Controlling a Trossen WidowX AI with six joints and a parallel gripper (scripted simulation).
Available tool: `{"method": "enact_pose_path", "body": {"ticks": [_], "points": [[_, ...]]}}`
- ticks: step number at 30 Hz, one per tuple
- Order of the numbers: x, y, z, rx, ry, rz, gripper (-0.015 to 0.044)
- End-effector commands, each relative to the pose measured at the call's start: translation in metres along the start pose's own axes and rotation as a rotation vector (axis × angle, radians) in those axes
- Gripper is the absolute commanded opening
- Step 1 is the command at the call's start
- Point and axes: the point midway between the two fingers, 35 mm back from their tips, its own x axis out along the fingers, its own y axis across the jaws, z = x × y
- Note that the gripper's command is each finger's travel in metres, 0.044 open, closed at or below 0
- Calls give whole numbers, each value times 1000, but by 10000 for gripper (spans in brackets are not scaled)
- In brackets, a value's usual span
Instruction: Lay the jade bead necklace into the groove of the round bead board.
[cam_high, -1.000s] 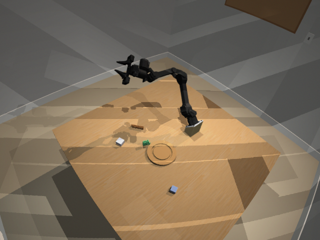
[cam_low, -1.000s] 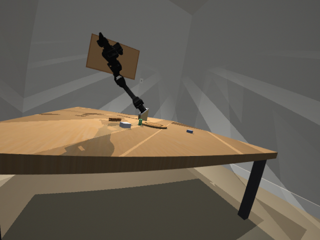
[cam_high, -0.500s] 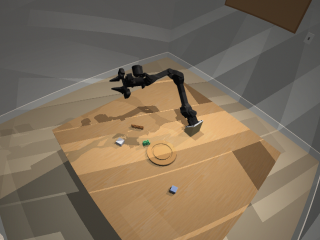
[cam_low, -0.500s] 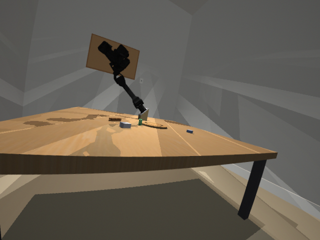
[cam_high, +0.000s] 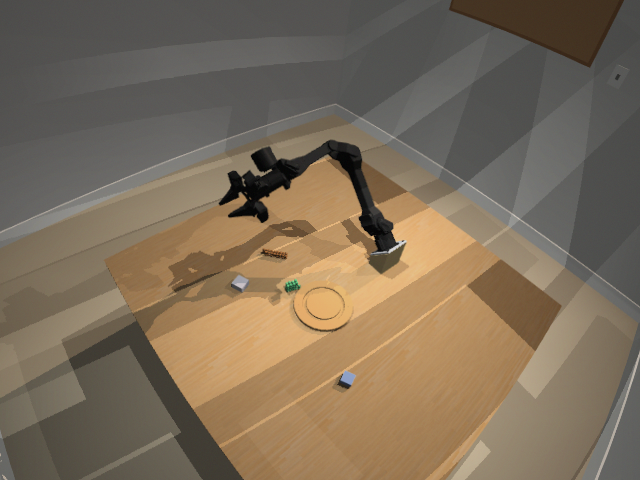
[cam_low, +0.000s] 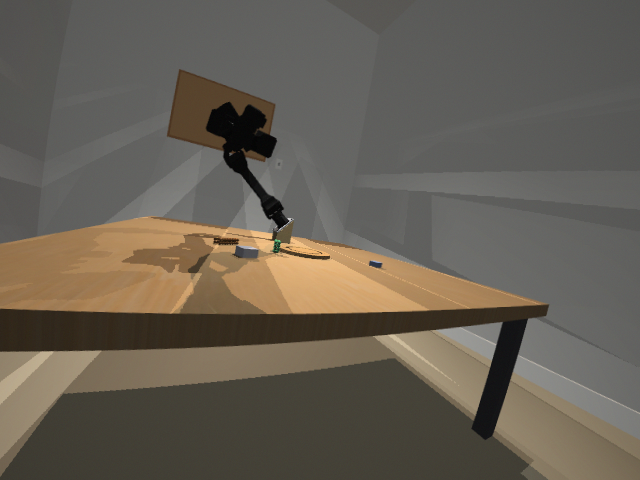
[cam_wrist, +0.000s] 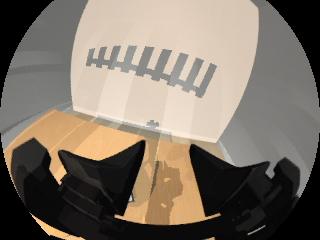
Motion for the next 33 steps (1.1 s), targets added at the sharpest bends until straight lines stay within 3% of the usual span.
{"method": "enact_pose_path", "body": {"ticks": [1,18,33], "points": [[11,25,-18,87,105,68,250],[18,119,-93,338,563,217,250],[-16,183,-162,434,1041,144,250]]}}
